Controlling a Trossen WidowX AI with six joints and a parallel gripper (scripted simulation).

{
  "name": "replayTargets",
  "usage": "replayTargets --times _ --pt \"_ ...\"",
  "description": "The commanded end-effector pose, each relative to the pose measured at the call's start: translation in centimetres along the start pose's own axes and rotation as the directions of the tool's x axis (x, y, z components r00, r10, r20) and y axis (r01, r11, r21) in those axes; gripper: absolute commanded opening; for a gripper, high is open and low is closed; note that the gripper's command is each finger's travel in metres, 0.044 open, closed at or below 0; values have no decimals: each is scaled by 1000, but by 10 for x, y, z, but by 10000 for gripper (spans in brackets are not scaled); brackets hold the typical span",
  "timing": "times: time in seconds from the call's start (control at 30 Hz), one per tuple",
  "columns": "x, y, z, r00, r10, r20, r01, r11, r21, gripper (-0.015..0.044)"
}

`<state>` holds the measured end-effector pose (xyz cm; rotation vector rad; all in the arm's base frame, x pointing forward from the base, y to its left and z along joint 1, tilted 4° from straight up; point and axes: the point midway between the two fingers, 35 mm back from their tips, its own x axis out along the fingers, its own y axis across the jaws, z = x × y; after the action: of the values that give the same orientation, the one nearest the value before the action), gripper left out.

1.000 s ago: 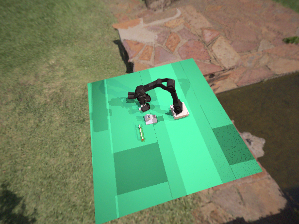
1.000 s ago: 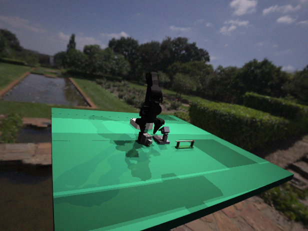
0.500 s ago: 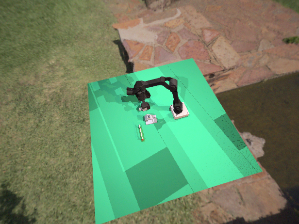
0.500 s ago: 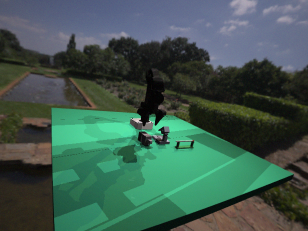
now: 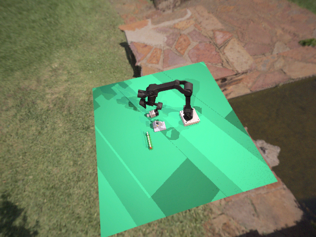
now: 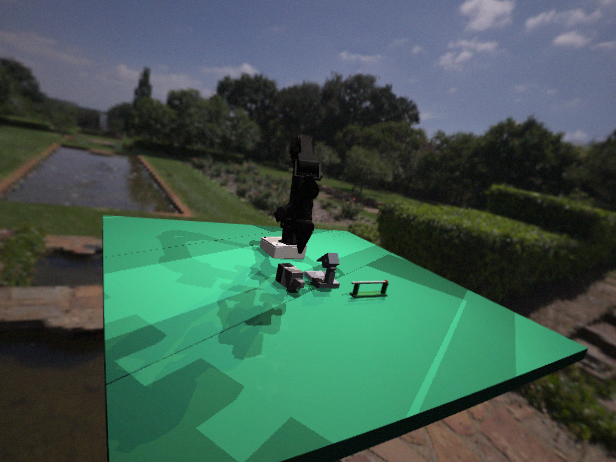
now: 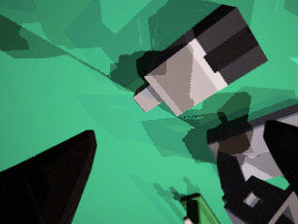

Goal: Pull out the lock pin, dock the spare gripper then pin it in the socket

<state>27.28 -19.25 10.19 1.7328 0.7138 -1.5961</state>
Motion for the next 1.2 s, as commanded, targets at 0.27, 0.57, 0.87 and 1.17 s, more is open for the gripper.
replayTargets --times 0.27,0.57,0.87,1.17 --pt "-15 -7 5 969 213 -126 -178 242 -954 440" --pt "-21 -10 7 938 302 -169 -70 -311 -948 440" --pt "-23 -12 7 925 332 -182 19 -521 -853 440" --pt "-23 -12 7 925 332 -182 19 -521 -853 440"
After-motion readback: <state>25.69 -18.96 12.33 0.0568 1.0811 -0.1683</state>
